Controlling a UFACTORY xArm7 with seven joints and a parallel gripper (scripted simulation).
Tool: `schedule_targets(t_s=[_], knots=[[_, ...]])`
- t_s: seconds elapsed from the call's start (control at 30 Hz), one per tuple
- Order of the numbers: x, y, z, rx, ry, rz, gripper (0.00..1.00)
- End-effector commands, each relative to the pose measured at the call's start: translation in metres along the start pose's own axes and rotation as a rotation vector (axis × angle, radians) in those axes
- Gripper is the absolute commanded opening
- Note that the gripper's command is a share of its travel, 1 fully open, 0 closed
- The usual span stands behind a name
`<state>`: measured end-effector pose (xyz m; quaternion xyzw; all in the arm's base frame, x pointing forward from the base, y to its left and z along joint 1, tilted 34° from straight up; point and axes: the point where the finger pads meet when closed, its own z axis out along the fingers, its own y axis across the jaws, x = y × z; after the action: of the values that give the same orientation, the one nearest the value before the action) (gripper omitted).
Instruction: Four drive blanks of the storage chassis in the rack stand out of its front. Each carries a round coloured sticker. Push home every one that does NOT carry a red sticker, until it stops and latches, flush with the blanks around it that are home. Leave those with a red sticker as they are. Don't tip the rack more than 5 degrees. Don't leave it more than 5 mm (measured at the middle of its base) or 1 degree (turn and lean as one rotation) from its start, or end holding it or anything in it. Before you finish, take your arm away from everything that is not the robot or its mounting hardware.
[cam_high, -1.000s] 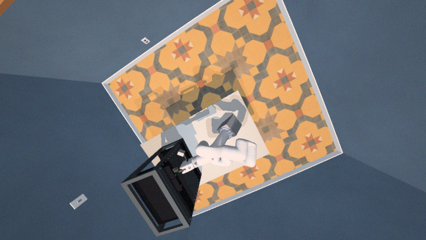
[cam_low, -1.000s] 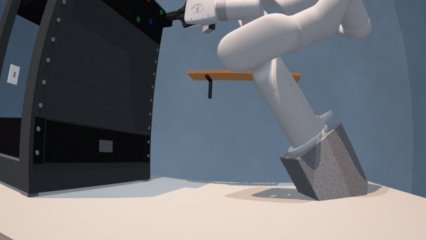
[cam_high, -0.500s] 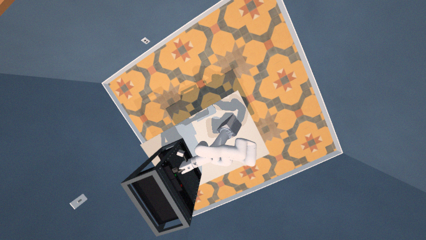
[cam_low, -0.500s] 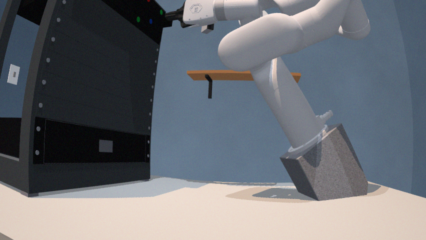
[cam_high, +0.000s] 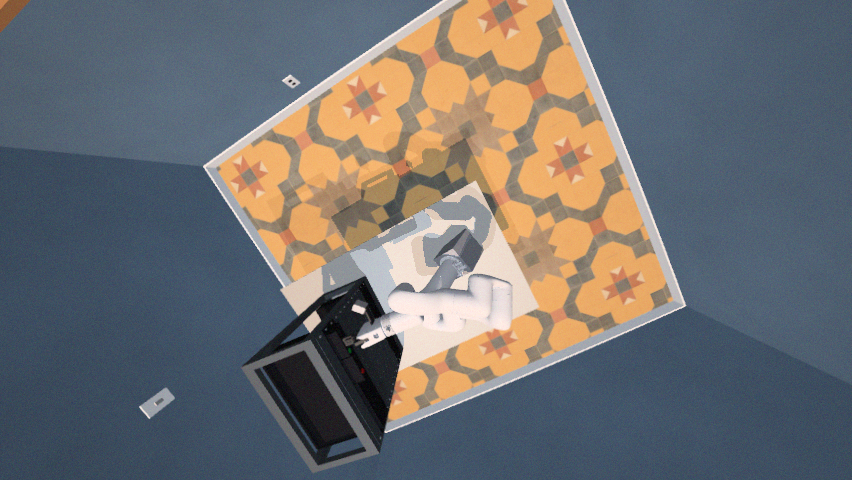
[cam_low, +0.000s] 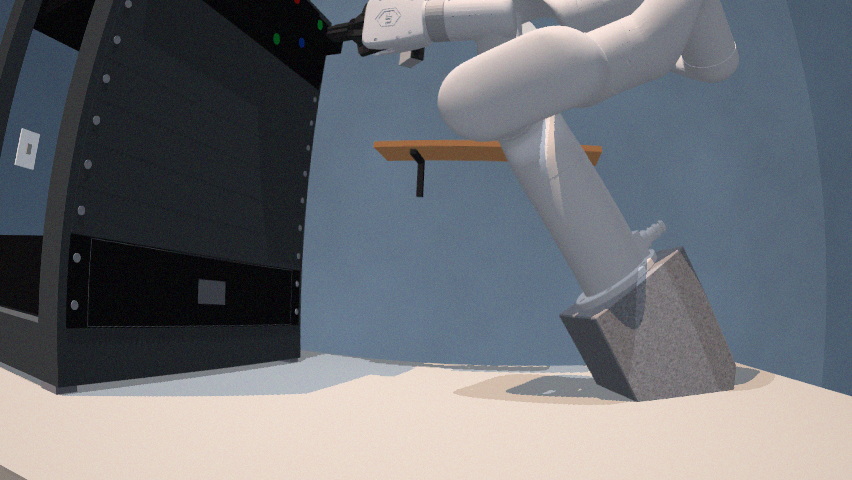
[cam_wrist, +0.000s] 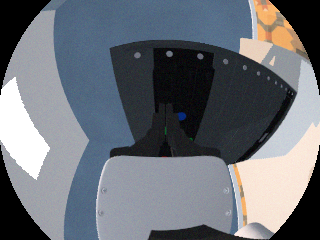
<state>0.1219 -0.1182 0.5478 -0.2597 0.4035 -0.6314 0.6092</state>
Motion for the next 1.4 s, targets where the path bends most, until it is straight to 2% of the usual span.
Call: schedule_targets(t_s=[0.0, 0.5, 0.73, 1.37], knots=[[0.0, -0.001, 0.005, 0.002, 0.001, -0.001, 0.0], [0.0, -0.001, 0.01, 0.002, 0.001, -0.001, 0.0], [0.001, -0.001, 0.019, 0.002, 0.001, -0.001, 0.0], [0.001, -0.001, 0.022, 0.002, 0.001, -0.001, 0.0]])
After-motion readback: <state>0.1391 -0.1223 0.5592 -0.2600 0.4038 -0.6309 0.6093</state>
